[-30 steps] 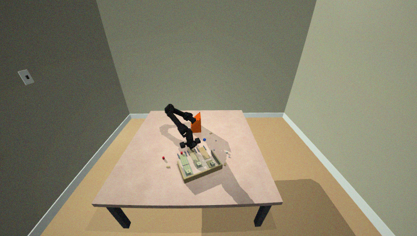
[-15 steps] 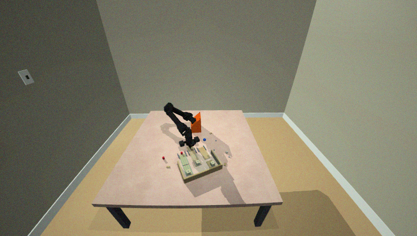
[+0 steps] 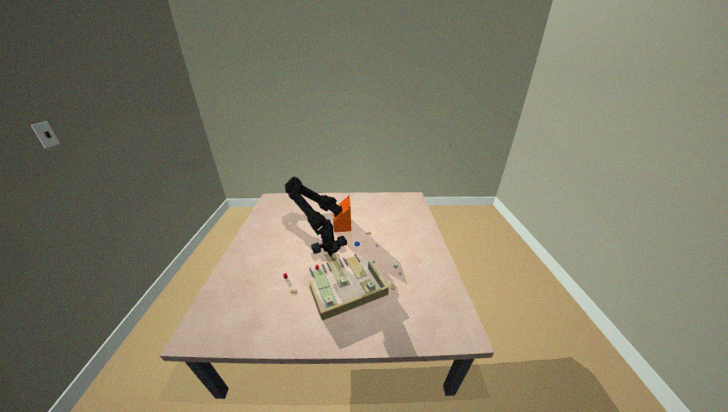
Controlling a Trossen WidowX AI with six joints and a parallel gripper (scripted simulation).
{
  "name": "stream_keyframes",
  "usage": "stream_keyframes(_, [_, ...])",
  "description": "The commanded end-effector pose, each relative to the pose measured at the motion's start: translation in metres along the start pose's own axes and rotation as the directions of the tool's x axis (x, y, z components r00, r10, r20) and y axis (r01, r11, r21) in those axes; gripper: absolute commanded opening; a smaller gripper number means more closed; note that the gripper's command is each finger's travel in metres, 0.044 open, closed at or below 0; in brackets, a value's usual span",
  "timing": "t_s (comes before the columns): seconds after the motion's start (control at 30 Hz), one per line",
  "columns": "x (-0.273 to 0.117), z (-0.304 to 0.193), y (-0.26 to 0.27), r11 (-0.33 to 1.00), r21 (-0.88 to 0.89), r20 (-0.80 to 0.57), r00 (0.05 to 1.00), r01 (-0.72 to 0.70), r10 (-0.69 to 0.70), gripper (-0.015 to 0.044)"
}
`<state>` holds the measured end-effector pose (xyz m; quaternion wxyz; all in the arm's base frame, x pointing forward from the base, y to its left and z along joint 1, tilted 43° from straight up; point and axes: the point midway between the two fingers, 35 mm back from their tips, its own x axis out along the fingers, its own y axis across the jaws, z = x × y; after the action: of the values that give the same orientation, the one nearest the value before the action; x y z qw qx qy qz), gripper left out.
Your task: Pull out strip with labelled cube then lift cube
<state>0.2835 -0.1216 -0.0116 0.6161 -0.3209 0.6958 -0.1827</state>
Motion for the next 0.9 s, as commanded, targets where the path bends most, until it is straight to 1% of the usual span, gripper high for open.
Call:
stream_keyframes(0.0, [0.005,-0.014,0.002,1.000,-0.015,-0.027,1.000,0.001,-0.001,0.0000])
stream_keyframes(0.87, [0.005,-0.053,0.002,1.000,-0.017,-0.029,1.000,0.001,-0.001,0.0000])
